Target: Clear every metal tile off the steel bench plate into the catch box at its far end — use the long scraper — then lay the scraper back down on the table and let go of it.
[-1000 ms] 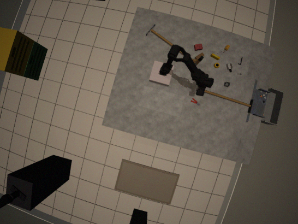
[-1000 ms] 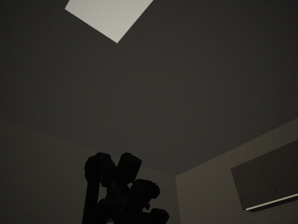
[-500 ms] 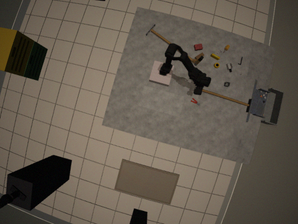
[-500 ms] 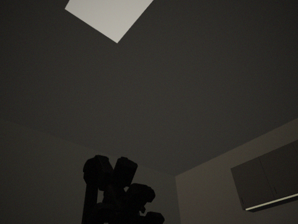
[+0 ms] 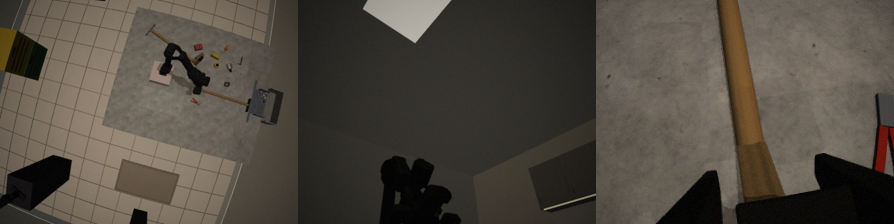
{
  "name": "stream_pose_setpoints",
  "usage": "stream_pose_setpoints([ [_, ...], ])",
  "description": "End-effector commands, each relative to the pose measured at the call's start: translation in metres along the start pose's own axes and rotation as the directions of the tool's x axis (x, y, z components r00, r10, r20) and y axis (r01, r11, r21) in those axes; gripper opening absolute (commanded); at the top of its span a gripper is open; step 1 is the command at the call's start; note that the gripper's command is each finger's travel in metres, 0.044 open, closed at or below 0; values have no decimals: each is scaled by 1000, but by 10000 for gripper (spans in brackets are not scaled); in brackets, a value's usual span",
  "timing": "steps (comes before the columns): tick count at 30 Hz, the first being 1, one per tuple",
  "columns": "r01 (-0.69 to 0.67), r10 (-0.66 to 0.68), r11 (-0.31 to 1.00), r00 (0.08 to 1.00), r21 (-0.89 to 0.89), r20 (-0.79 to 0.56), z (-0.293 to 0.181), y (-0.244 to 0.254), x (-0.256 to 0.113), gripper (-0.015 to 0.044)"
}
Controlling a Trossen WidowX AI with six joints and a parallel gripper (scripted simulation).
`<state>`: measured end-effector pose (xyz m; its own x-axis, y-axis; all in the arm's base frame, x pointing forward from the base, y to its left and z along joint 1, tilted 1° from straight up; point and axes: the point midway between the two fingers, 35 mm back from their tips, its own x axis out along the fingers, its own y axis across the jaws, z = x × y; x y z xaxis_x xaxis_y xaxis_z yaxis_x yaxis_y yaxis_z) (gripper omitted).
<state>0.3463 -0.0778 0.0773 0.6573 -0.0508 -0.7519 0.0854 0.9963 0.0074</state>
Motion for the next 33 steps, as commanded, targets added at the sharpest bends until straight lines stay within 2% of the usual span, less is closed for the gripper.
stream_pose_setpoints([
  [1, 1, -1, 1000, 1000, 0, 1, 1, 0, 0, 289],
  [7, 1, -1, 1000, 1000, 0, 1, 2, 0, -9, 440],
  [28, 0, 0, 1000, 1000, 0, -3, 0, 0, -60, 440],
  [33, -9, 8, 1000, 998, 13, 63, 16, -3, -75, 440],
])
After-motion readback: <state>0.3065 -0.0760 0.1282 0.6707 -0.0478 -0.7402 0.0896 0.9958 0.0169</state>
